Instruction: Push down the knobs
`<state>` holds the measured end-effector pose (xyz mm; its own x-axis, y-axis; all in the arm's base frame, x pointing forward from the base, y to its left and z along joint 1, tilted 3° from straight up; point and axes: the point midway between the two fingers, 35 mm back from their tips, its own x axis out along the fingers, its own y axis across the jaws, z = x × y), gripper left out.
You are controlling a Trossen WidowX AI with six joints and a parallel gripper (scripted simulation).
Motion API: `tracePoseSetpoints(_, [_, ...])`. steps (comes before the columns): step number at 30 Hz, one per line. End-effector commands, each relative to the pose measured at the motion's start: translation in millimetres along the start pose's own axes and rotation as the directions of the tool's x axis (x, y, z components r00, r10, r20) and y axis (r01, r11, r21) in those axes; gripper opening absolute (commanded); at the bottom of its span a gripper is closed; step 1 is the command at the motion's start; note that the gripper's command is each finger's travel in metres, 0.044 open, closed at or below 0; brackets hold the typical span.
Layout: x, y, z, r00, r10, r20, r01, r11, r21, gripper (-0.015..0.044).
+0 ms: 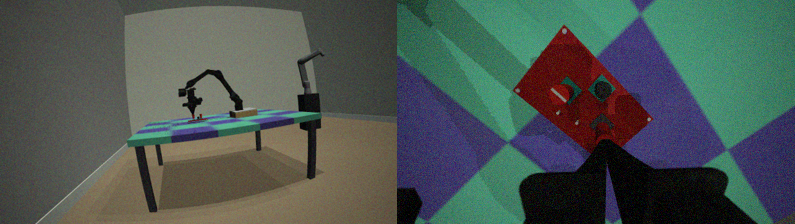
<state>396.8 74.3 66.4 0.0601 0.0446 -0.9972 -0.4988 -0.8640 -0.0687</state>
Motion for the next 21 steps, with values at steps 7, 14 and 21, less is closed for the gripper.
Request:
tracePoseSetpoints(7, [6.1,-0.6,0.5,1.000,-0.001,0.005,0.001,1.000,-0.002,0.0000])
tracePoseSetpoints(14, [7.8,-0.6,0.5,1.000,-0.001,0.005,0.001,1.000,-0.002,0.0000])
tracePoseSetpoints(21, [8.1,-0.6,0.5,1.000,-0.001,0.005,0.001,1.000,-0.002,0.0000])
